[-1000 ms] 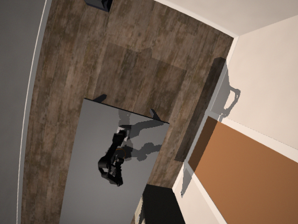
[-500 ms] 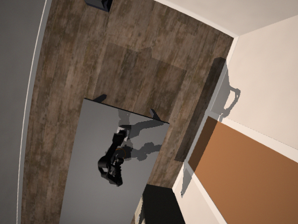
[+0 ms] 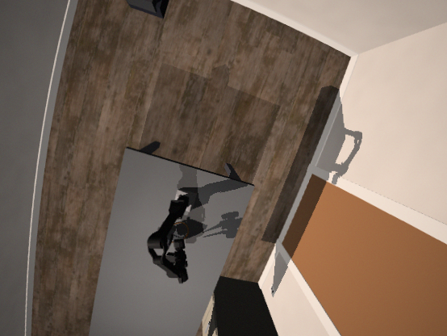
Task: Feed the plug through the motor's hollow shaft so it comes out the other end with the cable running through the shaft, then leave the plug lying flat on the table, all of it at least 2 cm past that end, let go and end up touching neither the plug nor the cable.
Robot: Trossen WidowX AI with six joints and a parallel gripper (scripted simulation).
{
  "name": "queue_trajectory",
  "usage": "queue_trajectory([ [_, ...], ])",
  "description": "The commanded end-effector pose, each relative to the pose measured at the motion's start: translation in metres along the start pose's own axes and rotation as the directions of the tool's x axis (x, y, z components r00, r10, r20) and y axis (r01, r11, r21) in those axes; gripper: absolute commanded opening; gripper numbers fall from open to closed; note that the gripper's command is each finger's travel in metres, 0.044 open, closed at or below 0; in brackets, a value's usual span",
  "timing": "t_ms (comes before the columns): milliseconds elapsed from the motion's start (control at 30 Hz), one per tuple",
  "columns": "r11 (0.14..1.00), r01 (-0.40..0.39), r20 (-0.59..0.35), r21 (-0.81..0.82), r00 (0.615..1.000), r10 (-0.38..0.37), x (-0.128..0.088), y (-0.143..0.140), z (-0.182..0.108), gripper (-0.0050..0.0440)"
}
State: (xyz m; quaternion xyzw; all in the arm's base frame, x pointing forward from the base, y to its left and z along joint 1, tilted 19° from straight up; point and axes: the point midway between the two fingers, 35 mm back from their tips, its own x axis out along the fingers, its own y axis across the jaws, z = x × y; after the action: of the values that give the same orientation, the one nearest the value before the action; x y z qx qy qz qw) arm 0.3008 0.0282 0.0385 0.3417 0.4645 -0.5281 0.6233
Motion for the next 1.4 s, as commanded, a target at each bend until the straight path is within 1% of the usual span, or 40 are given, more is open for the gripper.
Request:
queue_trajectory([
  [0, 0.984, -0.082, -0.055, -0.16, 0.996, 0.074, -0.013, 0.012, 0.009, 0.016],
  [100, 0.955, -0.127, -0.082, -0.268, 0.991, 0.108, -0.019, 0.018, 0.016, 0.016],
  [233, 0.894, -0.19, -0.114, -0.406, 0.981, 0.157, -0.026, 0.024, 0.026, 0.016],
  [300, 0.894, -0.19, -0.114, -0.406, 0.981, 0.157, -0.026, 0.024, 0.026, 0.016],
  [333, 0.855, -0.206, -0.121, -0.475, 0.978, 0.169, -0.028, 0.026, 0.029, 0.016],
  [400, 0.801, -0.244, -0.137, -0.547, 0.97, 0.201, -0.033, 0.03, 0.036, 0.016],
  [567, 0.676, -0.262, -0.141, -0.689, 0.963, 0.229, -0.036, 0.031, 0.056, 0.016],
  [800, 0.464, -0.236, -0.135, -0.854, 0.961, 0.241, -0.039, 0.024, 0.085, 0.016],
  [867, 0.464, -0.236, -0.135, -0.854, 0.961, 0.241, -0.039, 0.024, 0.085, 0.016],
  [900, 0.39, -0.223, -0.135, -0.893, 0.961, 0.242, -0.039, 0.023, 0.089, 0.016],
  [933, 0.35, -0.216, -0.133, -0.912, 0.961, 0.244, -0.04, 0.021, 0.097, 0.016],
  [1167, 0.1, -0.156, -0.127, -0.983, 0.959, 0.252, -0.043, 0.009, 0.125, 0.016],
  [1367, -0.113, -0.091, -0.118, -0.989, 0.96, 0.255, -0.046, -0.006, 0.15, 0.016],
])
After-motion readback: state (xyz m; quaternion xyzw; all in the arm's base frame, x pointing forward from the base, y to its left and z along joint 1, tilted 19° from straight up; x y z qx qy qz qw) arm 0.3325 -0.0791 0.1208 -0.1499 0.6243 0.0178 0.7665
